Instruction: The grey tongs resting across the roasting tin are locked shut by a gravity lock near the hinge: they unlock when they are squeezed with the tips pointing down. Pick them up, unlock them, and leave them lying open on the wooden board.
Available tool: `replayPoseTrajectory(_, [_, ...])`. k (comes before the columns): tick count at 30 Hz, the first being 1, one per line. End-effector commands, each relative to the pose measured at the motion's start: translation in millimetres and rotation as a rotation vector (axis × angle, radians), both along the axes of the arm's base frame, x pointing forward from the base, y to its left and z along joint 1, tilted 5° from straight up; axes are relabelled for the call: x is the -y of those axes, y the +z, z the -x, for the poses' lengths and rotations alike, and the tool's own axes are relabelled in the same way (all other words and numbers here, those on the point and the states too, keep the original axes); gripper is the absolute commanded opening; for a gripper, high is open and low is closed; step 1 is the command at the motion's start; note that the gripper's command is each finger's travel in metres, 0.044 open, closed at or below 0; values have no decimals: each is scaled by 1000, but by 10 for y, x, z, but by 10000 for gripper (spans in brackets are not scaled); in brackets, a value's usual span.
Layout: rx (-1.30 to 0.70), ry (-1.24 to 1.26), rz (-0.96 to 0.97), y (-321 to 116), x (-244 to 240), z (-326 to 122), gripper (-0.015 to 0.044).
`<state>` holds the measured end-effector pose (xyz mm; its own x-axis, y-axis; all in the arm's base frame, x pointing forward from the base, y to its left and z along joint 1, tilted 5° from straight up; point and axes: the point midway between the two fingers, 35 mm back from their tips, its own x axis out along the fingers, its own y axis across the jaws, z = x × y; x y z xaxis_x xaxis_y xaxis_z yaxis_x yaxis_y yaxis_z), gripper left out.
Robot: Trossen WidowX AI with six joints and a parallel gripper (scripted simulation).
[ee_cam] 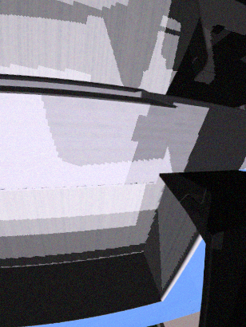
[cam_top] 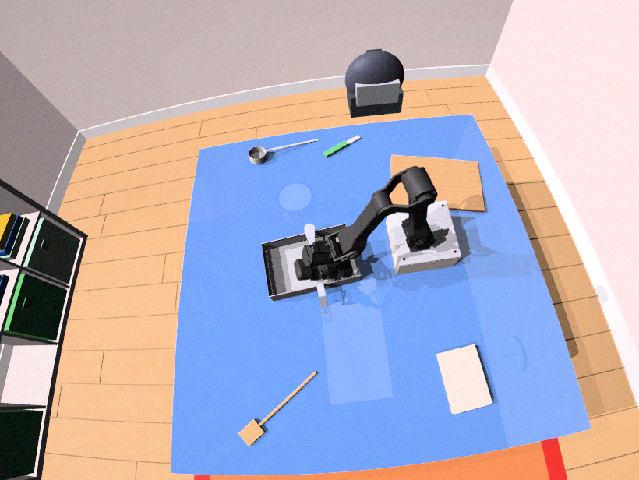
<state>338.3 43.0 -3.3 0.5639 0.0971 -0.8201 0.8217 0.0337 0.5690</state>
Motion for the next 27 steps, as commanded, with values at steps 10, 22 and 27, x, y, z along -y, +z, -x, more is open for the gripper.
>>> replayPoseTrajectory(10, [0,0,0,2,1,1,-63])
replayPoseTrajectory(22, [0,-6,1,767,49,49,-150])
replayPoseTrajectory(27, [0,-6,1,767,49,49,-150])
